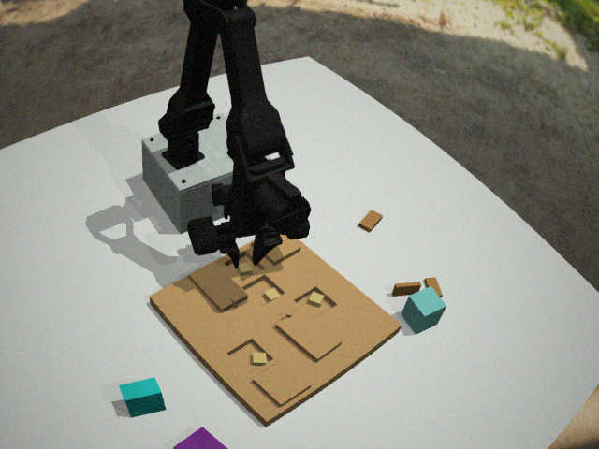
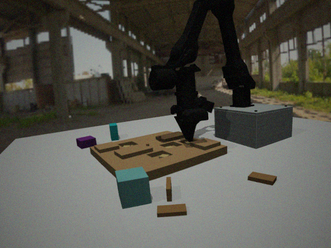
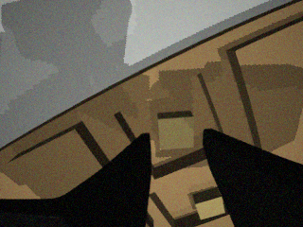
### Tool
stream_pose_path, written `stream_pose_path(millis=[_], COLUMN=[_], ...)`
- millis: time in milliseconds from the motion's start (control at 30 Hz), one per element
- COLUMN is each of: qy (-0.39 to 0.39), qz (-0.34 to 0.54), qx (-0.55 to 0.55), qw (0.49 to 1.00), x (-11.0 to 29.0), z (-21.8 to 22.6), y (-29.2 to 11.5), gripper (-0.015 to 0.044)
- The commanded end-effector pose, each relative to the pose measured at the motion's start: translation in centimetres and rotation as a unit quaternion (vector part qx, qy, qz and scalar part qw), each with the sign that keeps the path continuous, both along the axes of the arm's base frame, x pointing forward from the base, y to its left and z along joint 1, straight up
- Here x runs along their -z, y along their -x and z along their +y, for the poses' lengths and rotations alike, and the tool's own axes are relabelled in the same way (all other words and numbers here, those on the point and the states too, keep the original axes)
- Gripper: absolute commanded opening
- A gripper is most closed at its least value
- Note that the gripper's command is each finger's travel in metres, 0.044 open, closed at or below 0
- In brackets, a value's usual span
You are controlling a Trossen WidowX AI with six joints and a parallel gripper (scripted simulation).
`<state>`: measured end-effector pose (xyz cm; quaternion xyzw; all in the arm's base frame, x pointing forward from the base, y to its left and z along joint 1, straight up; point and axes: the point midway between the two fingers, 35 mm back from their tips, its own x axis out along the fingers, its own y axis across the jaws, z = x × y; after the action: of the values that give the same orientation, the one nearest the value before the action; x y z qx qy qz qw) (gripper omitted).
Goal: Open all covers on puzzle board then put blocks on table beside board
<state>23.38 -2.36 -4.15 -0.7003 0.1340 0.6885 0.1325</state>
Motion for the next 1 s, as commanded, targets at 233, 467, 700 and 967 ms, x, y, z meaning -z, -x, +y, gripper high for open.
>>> stream_pose_path(millis=[233,467,700,967], qy=[0.001,0.0,0.0,0.0], qz=[0.0,-0.001,-0.001,-0.001], qx=[-0.003,0.0,0.0,0.0], qw=[1.0,1.0,1.0,1.0], x=[0.89,0.88,0.88,0.7], z=[-0.05,-0.01,-0.01,-0.01], y=[0.02,-0.05,-0.05,-0.07], gripper=[0.0144,0.013,0.0084,0.008])
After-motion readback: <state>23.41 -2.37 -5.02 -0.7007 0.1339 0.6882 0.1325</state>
